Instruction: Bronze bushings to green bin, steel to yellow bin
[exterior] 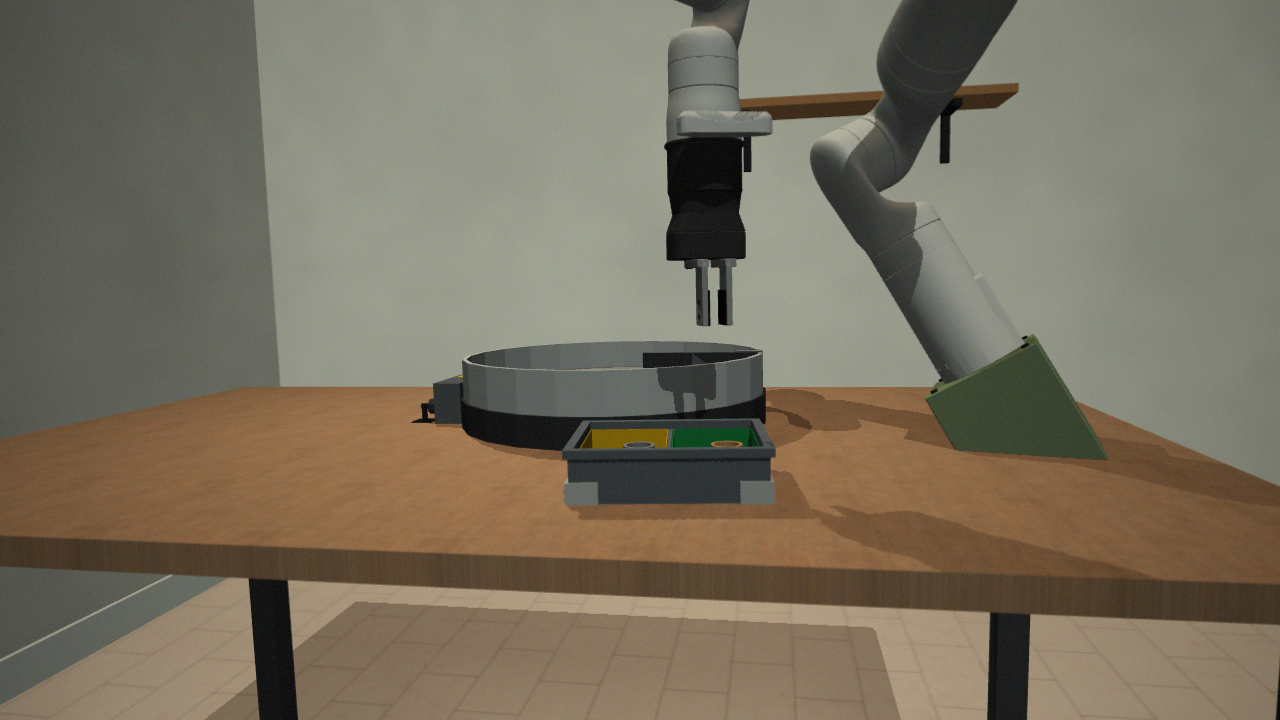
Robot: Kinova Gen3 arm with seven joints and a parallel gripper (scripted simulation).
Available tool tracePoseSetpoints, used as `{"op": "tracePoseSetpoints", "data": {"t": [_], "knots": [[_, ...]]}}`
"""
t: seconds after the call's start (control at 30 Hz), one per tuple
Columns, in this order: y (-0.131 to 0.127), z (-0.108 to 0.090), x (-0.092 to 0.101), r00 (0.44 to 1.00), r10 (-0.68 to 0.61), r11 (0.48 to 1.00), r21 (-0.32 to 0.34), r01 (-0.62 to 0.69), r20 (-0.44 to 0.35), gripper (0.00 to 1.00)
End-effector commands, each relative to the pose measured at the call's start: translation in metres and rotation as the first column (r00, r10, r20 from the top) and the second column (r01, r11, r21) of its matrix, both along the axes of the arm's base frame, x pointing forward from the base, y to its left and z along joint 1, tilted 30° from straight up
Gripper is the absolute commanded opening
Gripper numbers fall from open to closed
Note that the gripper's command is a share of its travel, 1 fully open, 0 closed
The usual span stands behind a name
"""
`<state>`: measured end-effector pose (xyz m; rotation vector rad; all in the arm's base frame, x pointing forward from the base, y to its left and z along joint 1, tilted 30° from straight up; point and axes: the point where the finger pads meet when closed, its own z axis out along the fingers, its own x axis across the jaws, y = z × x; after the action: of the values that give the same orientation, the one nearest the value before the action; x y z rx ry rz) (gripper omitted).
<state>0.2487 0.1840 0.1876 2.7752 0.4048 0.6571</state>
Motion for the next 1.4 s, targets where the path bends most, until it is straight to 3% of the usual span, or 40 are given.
{"op": "tracePoseSetpoints", "data": {"t": [0.0,0.67,0.83,1.0,1.17,1.27,1.37], "knots": [[0.000,0.000,0.000,1.000,0.001,1.000,0.001,-0.001,0.001,0.42],[0.000,0.000,0.000,1.000,0.001,1.000,0.001,-0.001,0.001,0.42],[-0.058,0.009,0.004,1.000,0.001,1.000,0.001,-0.001,0.001,0.40],[-0.058,0.009,0.004,1.000,0.001,1.000,0.001,-0.001,0.001,0.40],[-0.116,0.018,0.008,1.000,0.001,1.000,0.001,-0.001,0.000,0.40],[-0.116,0.018,0.008,1.000,0.001,1.000,0.001,-0.001,0.000,0.40],[-0.151,0.024,0.010,1.000,0.001,1.000,0.001,-0.001,0.000,0.40]]}}
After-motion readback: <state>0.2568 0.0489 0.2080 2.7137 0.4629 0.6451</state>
